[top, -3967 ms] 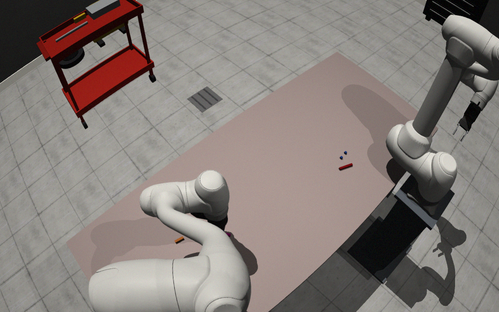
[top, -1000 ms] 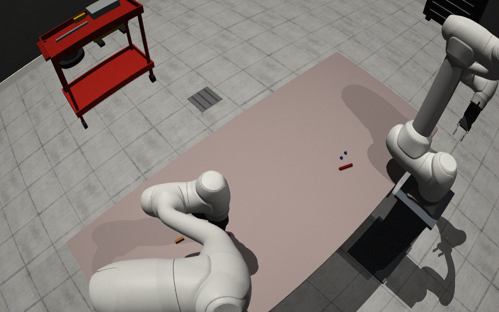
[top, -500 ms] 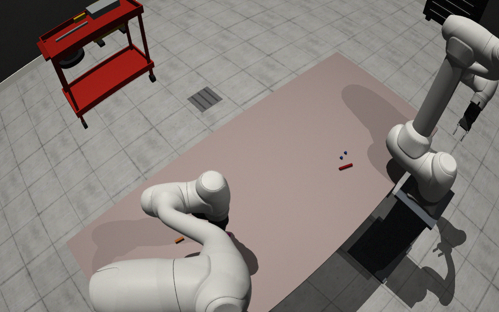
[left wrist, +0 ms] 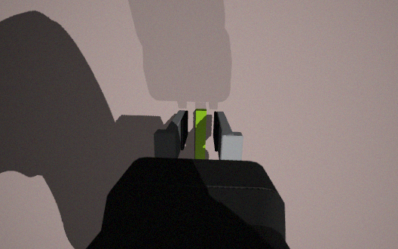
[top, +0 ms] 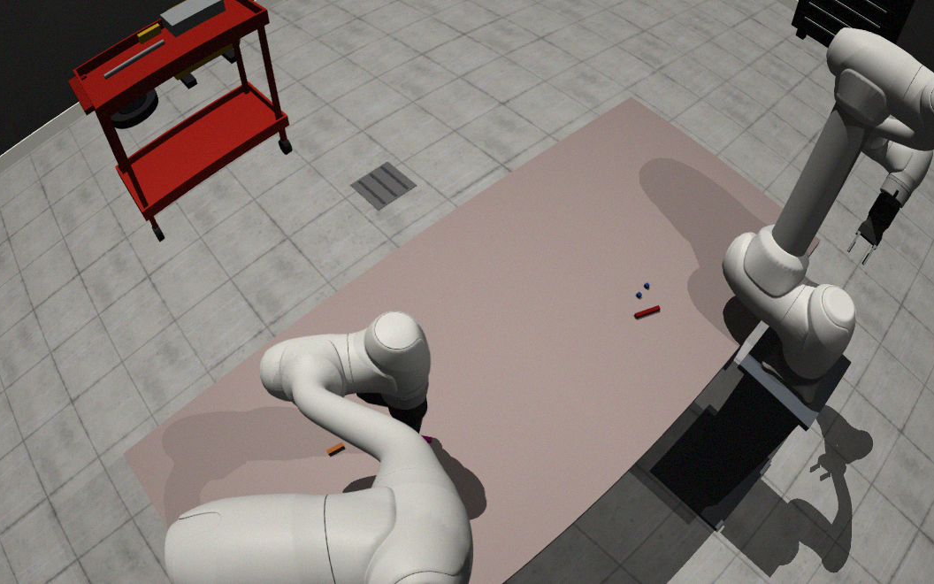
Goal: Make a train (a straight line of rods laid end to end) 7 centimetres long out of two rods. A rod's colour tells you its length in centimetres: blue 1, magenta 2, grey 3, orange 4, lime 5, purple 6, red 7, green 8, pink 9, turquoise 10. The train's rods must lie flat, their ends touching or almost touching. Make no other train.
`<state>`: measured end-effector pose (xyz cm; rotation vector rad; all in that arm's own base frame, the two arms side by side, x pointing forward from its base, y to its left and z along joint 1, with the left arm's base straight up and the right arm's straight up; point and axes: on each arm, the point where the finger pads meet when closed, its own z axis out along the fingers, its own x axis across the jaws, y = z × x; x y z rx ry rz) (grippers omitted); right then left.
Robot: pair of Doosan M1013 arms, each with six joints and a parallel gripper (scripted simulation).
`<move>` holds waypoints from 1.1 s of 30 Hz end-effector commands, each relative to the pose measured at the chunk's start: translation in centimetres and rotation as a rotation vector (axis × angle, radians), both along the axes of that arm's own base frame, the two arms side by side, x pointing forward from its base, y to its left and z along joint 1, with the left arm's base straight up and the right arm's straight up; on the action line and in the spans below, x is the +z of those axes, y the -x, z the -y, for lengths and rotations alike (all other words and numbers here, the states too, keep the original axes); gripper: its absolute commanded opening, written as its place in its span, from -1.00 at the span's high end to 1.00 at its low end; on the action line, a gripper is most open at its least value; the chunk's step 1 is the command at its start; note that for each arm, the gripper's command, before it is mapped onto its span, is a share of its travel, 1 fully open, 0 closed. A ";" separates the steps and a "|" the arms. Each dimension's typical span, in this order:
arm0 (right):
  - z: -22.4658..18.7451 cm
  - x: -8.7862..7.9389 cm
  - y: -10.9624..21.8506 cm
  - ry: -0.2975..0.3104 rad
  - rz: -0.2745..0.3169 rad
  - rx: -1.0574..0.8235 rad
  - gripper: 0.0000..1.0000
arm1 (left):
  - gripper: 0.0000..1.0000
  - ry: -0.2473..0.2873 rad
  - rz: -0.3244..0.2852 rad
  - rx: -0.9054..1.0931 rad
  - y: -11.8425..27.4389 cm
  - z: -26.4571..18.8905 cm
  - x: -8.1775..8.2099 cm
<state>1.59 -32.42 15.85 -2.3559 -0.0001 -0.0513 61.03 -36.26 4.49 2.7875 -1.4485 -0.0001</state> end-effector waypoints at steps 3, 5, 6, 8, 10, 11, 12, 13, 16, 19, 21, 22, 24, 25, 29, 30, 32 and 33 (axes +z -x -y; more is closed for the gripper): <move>0.0 0.0 0.0 0.001 0.000 0.000 -1.00 | -0.07 0.000 0.001 0.000 0.0 0.0 2.6; 0.0 0.0 0.0 0.001 0.000 0.000 -1.00 | -0.07 0.000 0.001 0.000 0.0 0.0 3.7; 0.0 0.0 0.0 0.001 0.000 0.000 -1.00 | -0.07 0.000 0.001 0.000 0.0 0.0 4.3; 0.0 0.0 0.0 0.001 0.000 0.000 -1.00 | -0.07 0.000 0.001 0.000 0.0 0.0 4.7; 0.0 0.0 0.0 0.001 0.000 0.000 -1.00 | -0.07 0.000 0.001 0.000 0.0 0.0 5.2; 0.0 0.0 0.0 0.001 0.000 0.000 -1.00 | -0.07 0.000 0.001 0.000 0.0 0.0 5.6; 0.0 0.0 0.0 0.001 0.000 0.000 -1.00 | -0.07 0.000 0.001 0.000 0.0 0.0 5.9; 0.0 0.0 0.0 0.001 0.000 0.000 -1.00 | -0.07 0.000 0.001 0.000 0.0 0.0 6.2; 0.0 0.0 0.0 0.001 0.000 0.000 -1.00 | -0.07 0.000 0.001 0.000 0.0 0.0 6.7; 0.0 0.0 0.0 0.001 0.000 0.000 -1.00 | -0.07 0.000 0.001 0.000 0.0 0.0 6.8; 0.0 0.0 0.0 0.001 0.000 0.000 -1.00 | -1.00 0.000 0.001 0.000 0.0 0.0 6.8; 0.0 0.0 0.0 0.001 0.000 0.000 -1.00 | -1.00 0.000 0.001 0.000 0.0 0.0 6.8; 0.0 0.0 0.0 0.001 0.000 0.000 -1.00 | -1.00 0.000 0.001 0.000 0.0 0.0 6.8; 0.0 0.0 0.0 0.001 0.000 0.000 -1.00 | -1.00 0.000 0.001 0.000 0.0 0.0 6.8; 0.0 0.0 0.0 0.001 0.000 0.000 -1.00 | -1.00 0.000 0.001 0.000 0.0 0.0 6.8; 0.0 0.0 0.0 0.001 0.000 0.000 -1.00 | -1.00 0.000 0.001 0.000 0.0 0.0 6.8; 0.0 0.0 0.0 0.001 0.000 0.000 -1.00 | -1.00 0.000 0.001 0.000 0.0 0.0 6.8; 0.0 0.0 0.0 0.001 0.000 0.000 -1.00 | -1.00 0.000 0.001 0.000 0.0 0.0 6.8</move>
